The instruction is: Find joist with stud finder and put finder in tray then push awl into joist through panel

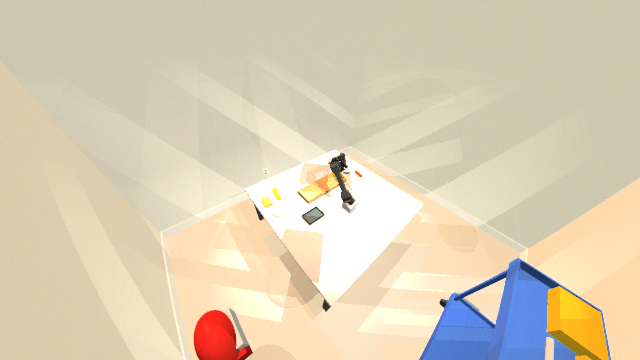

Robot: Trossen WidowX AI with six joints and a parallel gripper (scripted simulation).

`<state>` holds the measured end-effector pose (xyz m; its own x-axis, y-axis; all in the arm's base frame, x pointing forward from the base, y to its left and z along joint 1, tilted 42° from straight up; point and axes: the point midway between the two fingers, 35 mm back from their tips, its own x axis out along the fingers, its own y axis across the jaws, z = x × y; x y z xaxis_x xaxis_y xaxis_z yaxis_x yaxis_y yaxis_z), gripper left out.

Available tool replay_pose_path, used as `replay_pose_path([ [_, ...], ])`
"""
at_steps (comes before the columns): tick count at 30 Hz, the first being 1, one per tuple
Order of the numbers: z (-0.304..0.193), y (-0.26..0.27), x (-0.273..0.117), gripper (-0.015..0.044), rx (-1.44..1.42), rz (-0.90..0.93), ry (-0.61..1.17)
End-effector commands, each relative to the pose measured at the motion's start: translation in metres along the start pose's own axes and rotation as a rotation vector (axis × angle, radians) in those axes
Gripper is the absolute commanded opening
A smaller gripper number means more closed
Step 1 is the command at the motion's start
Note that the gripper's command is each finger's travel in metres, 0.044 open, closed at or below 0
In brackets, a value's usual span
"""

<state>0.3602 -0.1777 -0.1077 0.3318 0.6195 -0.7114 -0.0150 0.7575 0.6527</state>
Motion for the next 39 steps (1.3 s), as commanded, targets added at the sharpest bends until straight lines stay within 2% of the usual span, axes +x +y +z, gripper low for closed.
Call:
replay_pose_path([
  [1,-0.001,0.000,0.004,0.0000,0.006,0.003,-0.006],
  [19,-0.007,0.001,0.023,0.0000,0.006,0.004,-0.006],
  [39,-0.007,0.041,0.024,0.0000,0.008,0.007,-0.005],
])
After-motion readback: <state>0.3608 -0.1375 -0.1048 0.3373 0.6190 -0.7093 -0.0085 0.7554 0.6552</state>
